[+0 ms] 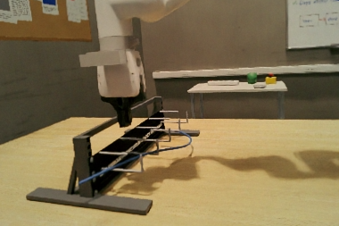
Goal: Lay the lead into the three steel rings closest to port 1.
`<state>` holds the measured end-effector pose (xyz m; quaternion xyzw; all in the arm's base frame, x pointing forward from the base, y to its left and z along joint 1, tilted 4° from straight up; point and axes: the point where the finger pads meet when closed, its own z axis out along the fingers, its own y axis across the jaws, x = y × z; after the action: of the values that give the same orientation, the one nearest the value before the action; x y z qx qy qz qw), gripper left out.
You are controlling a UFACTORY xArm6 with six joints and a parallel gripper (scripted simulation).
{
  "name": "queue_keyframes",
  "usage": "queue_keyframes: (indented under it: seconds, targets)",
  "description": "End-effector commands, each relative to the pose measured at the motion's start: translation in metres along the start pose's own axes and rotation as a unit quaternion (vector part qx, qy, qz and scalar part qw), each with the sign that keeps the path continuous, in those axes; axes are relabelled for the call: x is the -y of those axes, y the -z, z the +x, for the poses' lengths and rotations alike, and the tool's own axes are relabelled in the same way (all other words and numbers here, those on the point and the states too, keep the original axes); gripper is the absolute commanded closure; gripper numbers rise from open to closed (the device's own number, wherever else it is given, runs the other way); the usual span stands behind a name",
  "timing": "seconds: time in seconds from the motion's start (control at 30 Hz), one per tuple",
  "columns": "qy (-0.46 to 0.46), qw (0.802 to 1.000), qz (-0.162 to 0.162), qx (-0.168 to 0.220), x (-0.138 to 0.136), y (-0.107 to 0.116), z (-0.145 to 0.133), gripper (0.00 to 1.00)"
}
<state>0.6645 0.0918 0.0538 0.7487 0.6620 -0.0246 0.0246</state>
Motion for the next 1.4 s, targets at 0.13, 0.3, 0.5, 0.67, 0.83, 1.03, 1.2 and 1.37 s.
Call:
queue_keyframes:
  seconds: [0.13,0.3,0.5,0.67,0.83,1.03,1.2,1.37]
  targets:
    - [0.000,1.000,-0.003,-0.001,-0.002,0.003,0.000,1.00]
    - [0.000,1.000,-0.003,-0.001,-0.002,0.003,0.000,1.00]
    - [0.000,1.000,-0.003,-0.001,-0.002,0.003,0.000,1.00]
    - [0.000,1.000,-0.003,-0.001,-0.002,0.003,0.000,1.00]
    - [0.000,1.000,-0.003,-0.001,-0.002,0.003,0.000,1.00]
    - [0.000,1.000,-0.003,-0.001,-0.002,0.003,0.000,1.00]
    - [0.000,1.000,-0.003,-0.001,-0.001,0.003,0.000,1.00]
    - [-0.003,1.000,-0.003,-0.001,0.006,0.005,-0.044,1.00]
